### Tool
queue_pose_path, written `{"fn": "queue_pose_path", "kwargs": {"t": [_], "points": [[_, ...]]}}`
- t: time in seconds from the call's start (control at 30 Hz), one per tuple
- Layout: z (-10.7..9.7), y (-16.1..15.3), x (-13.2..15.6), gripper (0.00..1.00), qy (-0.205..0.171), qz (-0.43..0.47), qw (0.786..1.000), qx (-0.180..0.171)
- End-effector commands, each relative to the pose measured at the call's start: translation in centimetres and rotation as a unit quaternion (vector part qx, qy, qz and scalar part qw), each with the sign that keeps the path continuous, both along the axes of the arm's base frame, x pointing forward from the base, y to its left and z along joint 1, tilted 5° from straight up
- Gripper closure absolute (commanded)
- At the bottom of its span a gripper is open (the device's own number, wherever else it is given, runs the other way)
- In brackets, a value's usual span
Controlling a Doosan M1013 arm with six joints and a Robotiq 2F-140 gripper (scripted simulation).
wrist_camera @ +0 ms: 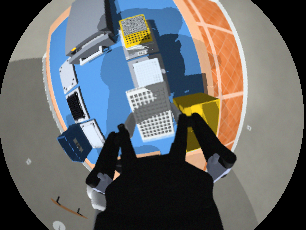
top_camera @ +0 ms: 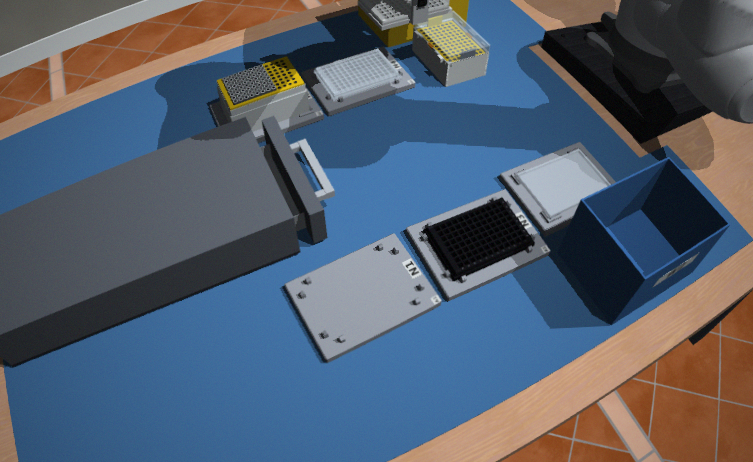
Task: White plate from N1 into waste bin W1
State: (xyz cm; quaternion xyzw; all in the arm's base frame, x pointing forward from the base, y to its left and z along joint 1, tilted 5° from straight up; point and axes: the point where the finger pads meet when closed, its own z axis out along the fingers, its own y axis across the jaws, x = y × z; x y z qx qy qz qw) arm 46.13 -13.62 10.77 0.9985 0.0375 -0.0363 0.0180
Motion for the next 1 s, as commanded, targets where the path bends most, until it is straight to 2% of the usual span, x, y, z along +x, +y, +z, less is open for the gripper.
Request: {"fn": "queue_pose_path", "kwargs": {"t": [0.0, 0.97], "points": [[0.1, -0.9, -0.6, 0.9, 0.0, 0.0, 1.0, 0.0], [0.5, -6.7, -3.9, 0.9, 0.0, 0.0, 1.0, 0.0]]}}
